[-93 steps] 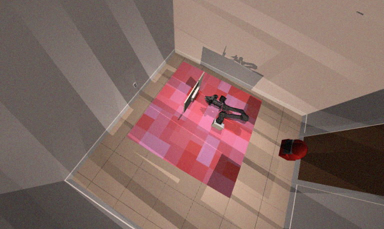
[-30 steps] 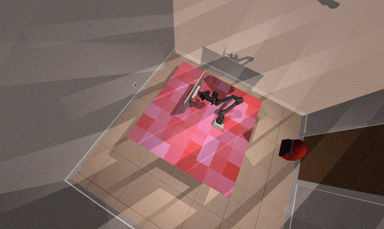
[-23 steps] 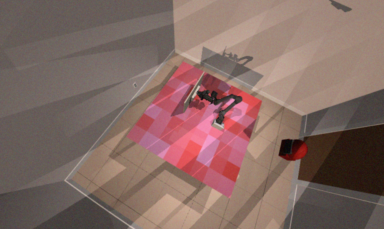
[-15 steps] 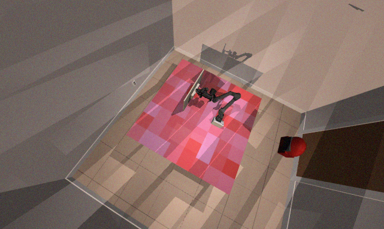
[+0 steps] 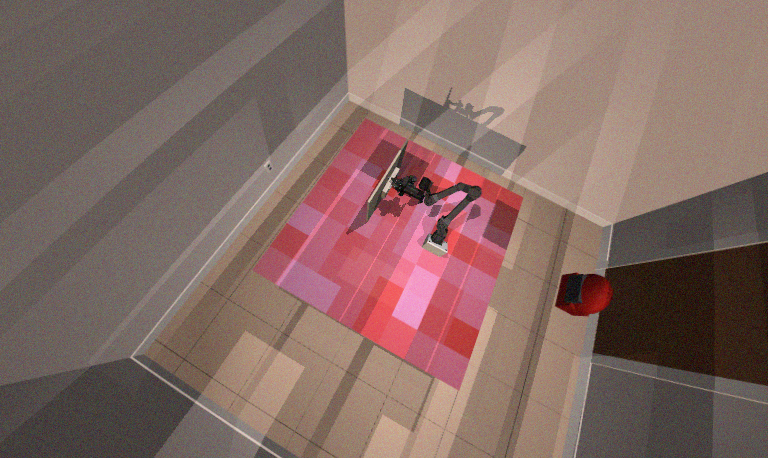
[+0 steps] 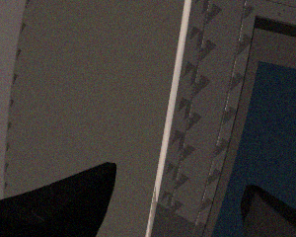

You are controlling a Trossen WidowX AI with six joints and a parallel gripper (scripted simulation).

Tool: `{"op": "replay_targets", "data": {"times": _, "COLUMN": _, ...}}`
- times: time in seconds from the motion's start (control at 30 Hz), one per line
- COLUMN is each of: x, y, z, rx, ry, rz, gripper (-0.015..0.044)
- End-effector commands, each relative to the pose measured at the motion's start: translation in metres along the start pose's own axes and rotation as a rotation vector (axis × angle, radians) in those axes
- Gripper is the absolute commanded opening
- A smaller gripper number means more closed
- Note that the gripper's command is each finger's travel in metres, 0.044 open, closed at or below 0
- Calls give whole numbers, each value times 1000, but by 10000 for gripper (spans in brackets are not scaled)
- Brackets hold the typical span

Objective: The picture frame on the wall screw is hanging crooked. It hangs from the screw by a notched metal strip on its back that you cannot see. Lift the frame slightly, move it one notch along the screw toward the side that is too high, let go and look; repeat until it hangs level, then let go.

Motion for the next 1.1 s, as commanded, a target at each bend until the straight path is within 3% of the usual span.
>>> {"op": "replay_targets", "data": {"times": 0.0, "x": 0, "y": 0, "z": 0, "rx": 3, "ry": -5, "rz": 2, "gripper": 260}}
{"op": "replay_targets", "data": {"times": 0.73, "x": -1, "y": -1, "z": 0, "rx": 3, "ry": -5, "rz": 2, "gripper": 260}}
{"op": "replay_targets", "data": {"times": 0.93, "x": -1, "y": -1, "z": 0, "rx": 3, "ry": -5, "rz": 2, "gripper": 103}}
{"op": "replay_targets", "data": {"times": 1.07, "x": -1, "y": -1, "z": 0, "rx": 3, "ry": -5, "rz": 2, "gripper": 76}}
Point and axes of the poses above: the point midway between the two fingers, 35 mm back from their tips, its own z axis out along the fingers, its own y axis across the jaws, x = y × z, the point moved 7 cm from there along -z, back along the fingers, and after that the axes turned 12 degrees about z, right-handed, at the moved point
